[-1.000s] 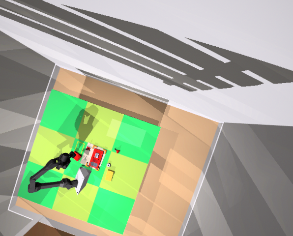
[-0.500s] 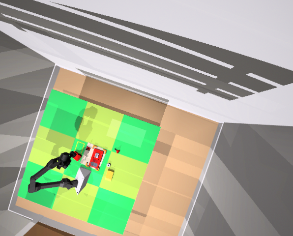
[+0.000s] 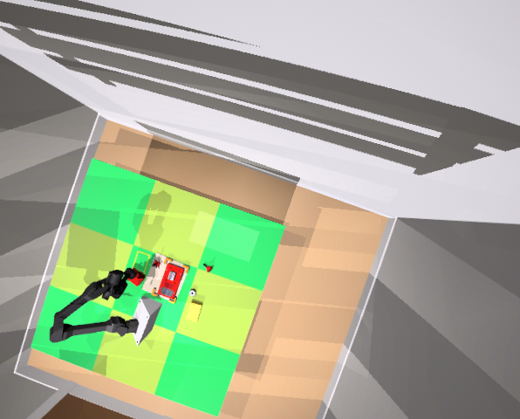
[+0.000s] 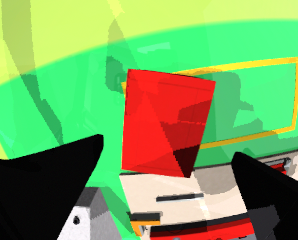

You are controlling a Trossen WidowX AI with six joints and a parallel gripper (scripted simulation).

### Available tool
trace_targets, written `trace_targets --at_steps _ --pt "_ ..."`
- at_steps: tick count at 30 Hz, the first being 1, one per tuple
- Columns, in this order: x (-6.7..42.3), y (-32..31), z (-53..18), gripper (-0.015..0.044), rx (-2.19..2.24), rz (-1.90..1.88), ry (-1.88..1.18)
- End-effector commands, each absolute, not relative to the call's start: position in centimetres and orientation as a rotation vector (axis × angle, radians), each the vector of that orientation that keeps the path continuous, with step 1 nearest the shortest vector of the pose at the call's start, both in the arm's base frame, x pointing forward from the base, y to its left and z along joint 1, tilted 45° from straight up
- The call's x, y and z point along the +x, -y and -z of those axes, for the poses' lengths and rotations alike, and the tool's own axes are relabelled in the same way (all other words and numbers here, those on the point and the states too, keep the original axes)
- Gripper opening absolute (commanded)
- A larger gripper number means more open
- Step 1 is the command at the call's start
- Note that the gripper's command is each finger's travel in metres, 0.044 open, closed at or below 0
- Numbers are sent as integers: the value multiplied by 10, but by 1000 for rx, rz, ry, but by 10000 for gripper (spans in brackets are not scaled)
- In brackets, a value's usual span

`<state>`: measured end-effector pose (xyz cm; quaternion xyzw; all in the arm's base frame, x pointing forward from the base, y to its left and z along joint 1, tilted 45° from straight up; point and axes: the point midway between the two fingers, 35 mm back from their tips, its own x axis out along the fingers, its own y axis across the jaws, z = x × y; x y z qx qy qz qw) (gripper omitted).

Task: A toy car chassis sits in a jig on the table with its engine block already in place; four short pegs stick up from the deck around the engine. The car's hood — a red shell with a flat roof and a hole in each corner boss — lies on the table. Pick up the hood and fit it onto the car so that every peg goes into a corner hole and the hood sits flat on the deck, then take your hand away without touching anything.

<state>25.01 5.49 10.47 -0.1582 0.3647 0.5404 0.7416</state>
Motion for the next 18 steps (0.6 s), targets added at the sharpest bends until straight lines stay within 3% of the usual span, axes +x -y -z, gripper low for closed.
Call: trace_targets --at_steps 1,18 --pt "249 -57 -102 440 -339 -1187 -802" --pt "251 -64 -94 440 -338 -1188 -801"
